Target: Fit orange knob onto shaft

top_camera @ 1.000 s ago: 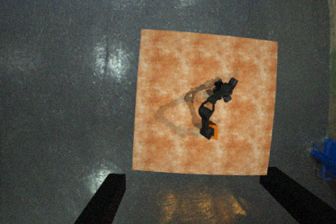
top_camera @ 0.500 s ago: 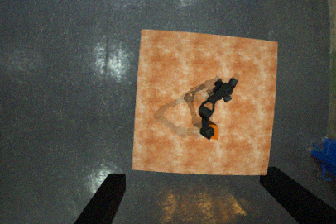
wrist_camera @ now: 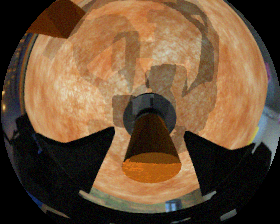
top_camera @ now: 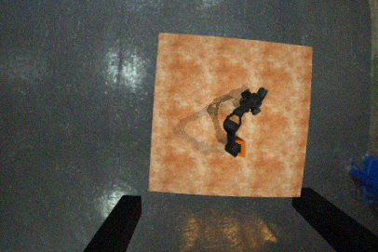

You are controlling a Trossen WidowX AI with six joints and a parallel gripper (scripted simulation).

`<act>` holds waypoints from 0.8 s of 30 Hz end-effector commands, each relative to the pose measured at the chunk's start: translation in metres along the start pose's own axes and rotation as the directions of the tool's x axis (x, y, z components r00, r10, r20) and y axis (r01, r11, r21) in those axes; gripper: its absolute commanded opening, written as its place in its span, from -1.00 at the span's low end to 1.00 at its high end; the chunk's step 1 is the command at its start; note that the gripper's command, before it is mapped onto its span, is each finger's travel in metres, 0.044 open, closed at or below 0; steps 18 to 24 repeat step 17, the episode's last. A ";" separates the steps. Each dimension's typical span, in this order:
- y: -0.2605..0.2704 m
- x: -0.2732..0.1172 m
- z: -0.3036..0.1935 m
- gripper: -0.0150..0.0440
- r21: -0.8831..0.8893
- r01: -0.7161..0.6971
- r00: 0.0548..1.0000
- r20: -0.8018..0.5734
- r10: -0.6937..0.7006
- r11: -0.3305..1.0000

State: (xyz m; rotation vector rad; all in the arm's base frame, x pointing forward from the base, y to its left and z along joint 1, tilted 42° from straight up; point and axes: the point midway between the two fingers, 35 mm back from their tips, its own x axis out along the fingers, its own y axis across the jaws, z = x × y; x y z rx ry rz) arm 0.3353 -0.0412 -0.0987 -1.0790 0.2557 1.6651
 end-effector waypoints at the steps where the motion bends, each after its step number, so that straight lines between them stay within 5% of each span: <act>1: 0.000 -0.001 0.000 1.00 0.000 0.001 1.000 -0.001 -0.001 1.000; 8: 0.001 -0.094 -0.002 1.00 0.001 -0.003 1.000 -0.004 0.003 1.000; 24: 0.001 -0.097 -0.003 1.00 0.001 -0.003 1.000 -0.004 0.003 1.000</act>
